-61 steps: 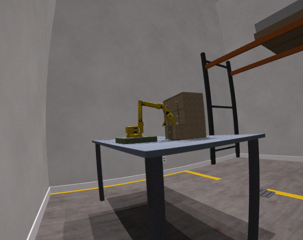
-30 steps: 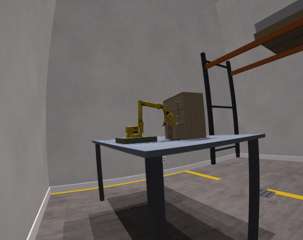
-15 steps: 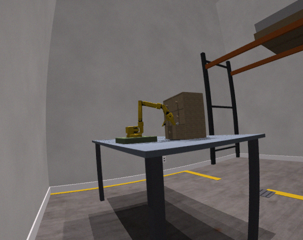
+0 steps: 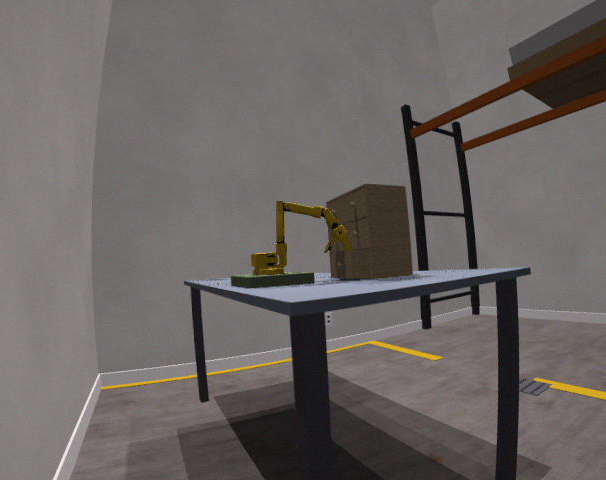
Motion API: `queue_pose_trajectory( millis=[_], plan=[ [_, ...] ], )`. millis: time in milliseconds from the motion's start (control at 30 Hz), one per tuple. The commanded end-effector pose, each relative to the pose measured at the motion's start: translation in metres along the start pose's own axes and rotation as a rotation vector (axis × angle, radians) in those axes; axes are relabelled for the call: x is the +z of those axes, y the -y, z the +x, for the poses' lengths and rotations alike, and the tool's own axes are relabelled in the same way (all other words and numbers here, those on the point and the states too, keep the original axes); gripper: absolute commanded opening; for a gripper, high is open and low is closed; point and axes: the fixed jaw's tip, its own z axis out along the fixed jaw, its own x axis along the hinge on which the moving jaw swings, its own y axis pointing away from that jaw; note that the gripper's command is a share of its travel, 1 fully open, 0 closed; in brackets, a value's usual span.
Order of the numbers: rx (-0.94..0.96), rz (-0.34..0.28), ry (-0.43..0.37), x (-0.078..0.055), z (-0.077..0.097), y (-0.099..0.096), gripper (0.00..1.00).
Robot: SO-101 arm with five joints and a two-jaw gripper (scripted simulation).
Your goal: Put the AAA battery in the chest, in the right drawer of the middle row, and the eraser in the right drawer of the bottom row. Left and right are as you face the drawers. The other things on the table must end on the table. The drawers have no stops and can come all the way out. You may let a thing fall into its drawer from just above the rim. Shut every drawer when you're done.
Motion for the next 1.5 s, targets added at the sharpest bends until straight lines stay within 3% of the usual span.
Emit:
queue_pose_trajectory(
  millis=[0,833,1300,1467],
  plan=[
    [-0.001,-0.001,-0.013,-0.004,0.003,-0.001,0.20],
    [-0.001,-0.001,-0.013,-0.004,0.003,-0.001,0.31],
    [0.034,0.000,-0.013,-0.034,0.020,-0.001,0.31],
    [0.035,0.000,-0.013,-0.035,0.020,-0.001,0.31]
  ],
)
